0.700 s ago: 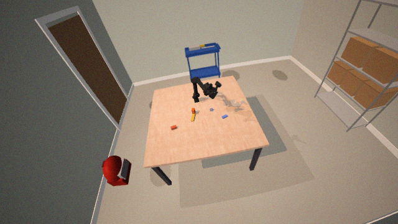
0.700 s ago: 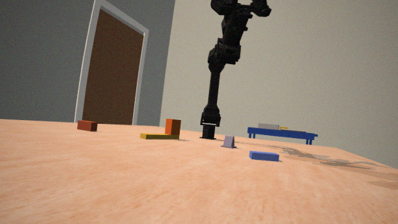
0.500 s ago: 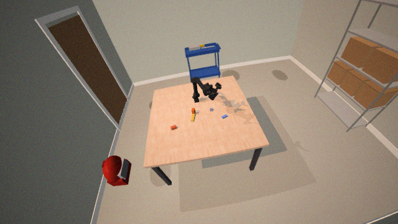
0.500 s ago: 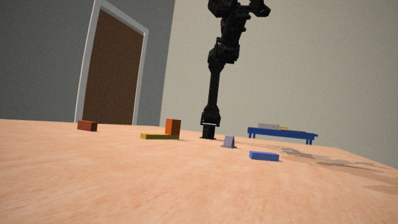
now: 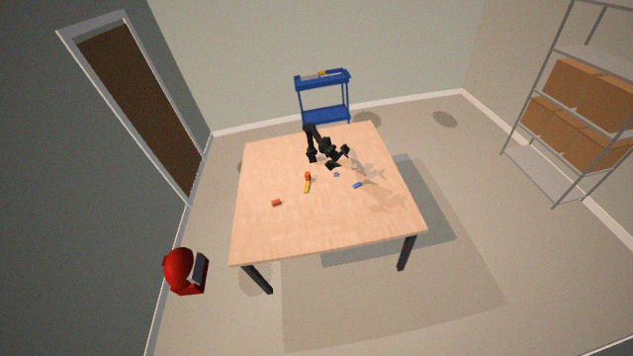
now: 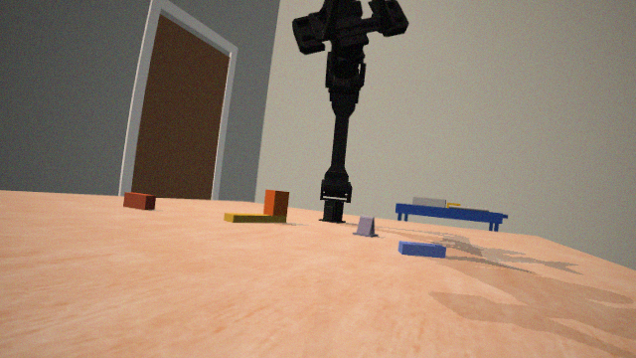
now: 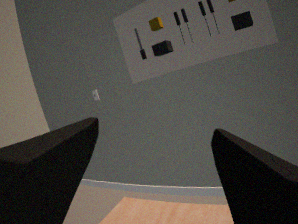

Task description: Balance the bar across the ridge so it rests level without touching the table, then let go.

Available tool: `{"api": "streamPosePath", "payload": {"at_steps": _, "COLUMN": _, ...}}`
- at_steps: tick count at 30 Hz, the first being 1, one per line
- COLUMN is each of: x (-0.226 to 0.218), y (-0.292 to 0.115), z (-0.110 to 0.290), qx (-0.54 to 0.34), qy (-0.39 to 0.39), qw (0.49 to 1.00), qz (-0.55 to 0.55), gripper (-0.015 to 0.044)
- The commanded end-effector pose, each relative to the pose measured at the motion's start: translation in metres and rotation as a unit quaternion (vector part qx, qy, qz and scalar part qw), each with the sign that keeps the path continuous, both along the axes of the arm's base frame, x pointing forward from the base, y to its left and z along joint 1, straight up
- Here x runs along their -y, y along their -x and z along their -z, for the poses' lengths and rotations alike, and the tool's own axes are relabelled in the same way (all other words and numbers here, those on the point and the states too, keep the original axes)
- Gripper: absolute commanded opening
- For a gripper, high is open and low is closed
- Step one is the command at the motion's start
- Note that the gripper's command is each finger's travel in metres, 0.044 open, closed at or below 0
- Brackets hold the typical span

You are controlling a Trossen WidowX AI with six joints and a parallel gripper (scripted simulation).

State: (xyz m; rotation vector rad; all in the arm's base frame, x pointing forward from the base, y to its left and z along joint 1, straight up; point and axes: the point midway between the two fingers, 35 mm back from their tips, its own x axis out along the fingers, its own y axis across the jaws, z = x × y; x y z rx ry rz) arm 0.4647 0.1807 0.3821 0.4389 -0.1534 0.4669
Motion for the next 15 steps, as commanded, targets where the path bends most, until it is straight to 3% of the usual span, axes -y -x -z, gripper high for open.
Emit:
{"api": "streamPosePath", "payload": {"at_steps": 1, "x": 0.014, "y": -0.009, "z": 0.01, "qx": -0.032, "qy": 0.021, "qw": 0.999, "qz": 0.02, "gripper": 0.0315}}
{"api": "streamPosePath", "payload": {"at_steps": 15, "x": 0.075, "y": -0.028, "z": 0.076, "qx": -0.193, "qy": 0.107, "qw": 0.972, "qz": 0.086, "gripper": 0.0315}}
